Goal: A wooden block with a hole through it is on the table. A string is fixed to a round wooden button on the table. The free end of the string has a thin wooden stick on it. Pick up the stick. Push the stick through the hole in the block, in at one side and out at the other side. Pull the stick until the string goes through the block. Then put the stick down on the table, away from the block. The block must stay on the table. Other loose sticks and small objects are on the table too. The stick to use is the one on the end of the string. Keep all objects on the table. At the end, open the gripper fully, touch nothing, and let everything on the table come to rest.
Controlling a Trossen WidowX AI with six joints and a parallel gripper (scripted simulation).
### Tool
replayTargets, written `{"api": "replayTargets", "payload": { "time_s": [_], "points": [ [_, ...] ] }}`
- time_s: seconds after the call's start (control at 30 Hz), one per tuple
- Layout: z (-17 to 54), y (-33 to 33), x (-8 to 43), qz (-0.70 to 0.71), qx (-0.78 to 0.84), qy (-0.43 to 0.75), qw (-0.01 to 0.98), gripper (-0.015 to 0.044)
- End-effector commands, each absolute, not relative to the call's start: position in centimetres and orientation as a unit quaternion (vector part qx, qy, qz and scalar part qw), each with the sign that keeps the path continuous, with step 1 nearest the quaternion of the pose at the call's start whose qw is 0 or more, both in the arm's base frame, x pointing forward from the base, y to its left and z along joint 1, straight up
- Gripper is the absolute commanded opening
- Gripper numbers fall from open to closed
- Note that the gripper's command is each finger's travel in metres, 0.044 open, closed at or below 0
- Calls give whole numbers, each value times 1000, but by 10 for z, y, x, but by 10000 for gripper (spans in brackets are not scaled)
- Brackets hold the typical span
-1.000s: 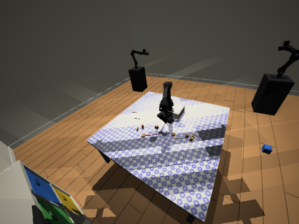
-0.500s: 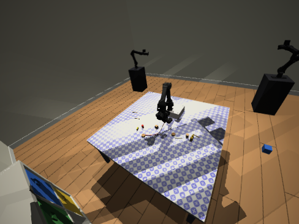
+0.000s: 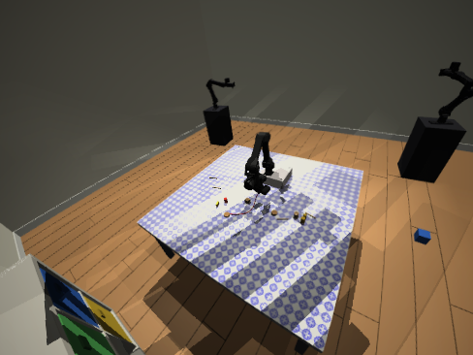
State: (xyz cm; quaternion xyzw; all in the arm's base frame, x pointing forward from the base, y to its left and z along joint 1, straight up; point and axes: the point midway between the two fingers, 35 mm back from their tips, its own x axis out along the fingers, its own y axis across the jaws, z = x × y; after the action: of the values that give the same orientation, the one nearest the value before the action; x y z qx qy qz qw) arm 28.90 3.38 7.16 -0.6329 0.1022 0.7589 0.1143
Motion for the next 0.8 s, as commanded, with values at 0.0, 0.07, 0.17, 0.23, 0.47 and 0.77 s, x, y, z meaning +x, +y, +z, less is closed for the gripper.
{"api": "replayTargets", "payload": {
  "time_s": [0.0,0.07,0.17,0.23,0.47,0.77],
  "points": [
    [77,31,293,762,-629,98,117,0],
    [79,30,294,764,-626,97,118,0],
    [82,28,296,768,-622,96,118,0],
    [84,26,297,770,-619,95,118,0],
    [92,21,300,779,-609,90,119,0],
    [101,15,304,789,-596,84,121,0]
  ]
}}
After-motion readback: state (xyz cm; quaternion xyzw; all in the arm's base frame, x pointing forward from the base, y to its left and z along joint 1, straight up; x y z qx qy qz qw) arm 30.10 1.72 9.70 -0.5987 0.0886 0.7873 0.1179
